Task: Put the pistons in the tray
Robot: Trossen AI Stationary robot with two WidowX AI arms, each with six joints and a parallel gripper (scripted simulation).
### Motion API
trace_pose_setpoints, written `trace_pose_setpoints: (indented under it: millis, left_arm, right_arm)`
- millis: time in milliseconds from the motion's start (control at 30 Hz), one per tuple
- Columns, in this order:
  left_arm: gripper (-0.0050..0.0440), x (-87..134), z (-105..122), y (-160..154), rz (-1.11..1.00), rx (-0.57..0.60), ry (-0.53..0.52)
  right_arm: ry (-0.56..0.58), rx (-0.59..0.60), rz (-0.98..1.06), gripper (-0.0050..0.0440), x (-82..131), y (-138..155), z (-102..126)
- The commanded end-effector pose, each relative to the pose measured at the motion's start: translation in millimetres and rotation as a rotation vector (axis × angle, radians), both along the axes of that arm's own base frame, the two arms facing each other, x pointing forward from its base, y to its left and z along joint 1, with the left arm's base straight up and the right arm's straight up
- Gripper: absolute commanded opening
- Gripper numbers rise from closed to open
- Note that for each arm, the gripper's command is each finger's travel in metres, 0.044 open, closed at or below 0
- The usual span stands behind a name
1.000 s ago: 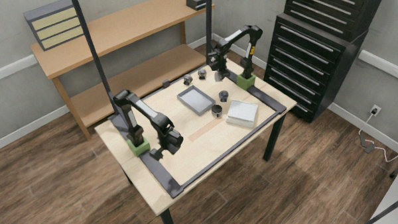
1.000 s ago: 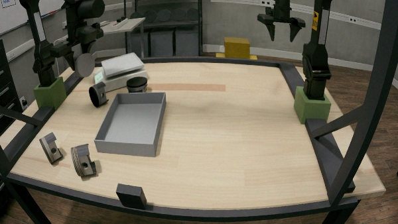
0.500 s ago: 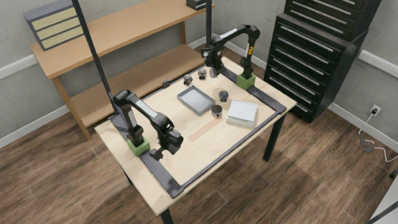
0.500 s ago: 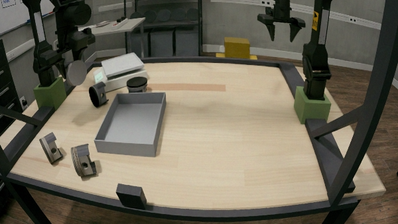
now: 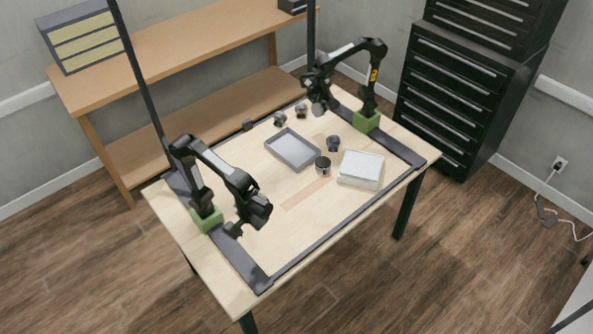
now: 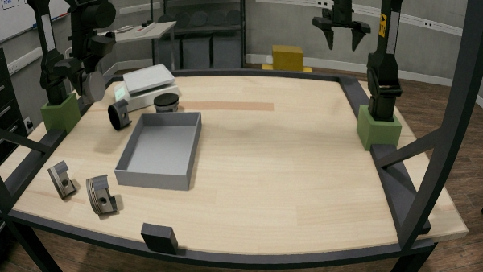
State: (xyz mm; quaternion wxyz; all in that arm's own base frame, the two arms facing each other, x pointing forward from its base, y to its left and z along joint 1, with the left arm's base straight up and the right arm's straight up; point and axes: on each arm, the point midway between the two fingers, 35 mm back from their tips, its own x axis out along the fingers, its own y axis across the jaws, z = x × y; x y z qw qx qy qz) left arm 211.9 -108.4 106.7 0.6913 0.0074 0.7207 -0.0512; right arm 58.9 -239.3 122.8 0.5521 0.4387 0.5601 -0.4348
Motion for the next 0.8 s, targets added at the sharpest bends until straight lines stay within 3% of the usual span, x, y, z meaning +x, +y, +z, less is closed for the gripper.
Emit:
trace_pose_setpoints:
  millis: [0,767]
  left_arm:
    - [0.0158,7.2,12.6,-2.8,0.091,-0.037,-0.044]
    - [0.0158,2.6,7.3,-0.9,0.641,-0.112,0.035]
  right_arm:
    - [-0.011,-0.031,0.006,0.04,2.4,-5.1,8.4]
    - [-0.011,-0.031,0.006,0.04,2.4,-5.1,8.4]
